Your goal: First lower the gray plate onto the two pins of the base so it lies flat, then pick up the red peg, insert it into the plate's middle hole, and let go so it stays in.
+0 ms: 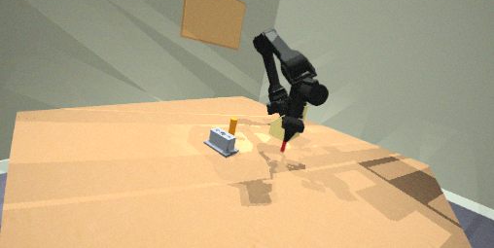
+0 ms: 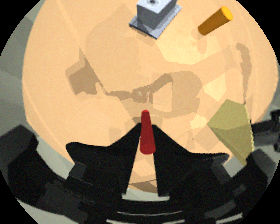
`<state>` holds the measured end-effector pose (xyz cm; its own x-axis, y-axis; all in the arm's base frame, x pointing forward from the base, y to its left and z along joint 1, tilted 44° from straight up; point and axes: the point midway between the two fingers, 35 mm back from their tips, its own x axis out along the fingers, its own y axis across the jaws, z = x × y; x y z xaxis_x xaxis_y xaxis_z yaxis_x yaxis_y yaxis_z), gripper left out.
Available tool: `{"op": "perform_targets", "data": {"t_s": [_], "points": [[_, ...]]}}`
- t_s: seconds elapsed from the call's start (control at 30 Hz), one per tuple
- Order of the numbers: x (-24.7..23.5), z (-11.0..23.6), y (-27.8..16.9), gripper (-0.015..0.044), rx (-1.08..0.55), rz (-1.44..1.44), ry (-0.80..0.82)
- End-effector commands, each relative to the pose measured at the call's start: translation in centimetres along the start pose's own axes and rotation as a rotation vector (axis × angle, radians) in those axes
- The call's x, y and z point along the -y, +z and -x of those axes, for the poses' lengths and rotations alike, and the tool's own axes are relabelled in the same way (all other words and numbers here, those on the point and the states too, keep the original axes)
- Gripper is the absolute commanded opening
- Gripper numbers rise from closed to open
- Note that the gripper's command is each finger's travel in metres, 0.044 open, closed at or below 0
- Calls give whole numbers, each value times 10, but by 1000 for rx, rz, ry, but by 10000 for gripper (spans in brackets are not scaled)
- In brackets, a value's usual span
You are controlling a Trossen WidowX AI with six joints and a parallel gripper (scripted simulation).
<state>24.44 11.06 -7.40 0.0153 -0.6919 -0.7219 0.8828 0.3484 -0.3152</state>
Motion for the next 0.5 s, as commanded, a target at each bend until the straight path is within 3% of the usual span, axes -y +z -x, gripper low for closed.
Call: {"op": "perform_targets", "data": {"t_s": [0.0,0.17,0.2,0.47], "points": [[-2,17,0,0,-9,-13,9],[-2,33,0,0,-9,-13,9],[-1,19,0,0,0,0,0],[-7,22,20,0,-9,1,6]]}}
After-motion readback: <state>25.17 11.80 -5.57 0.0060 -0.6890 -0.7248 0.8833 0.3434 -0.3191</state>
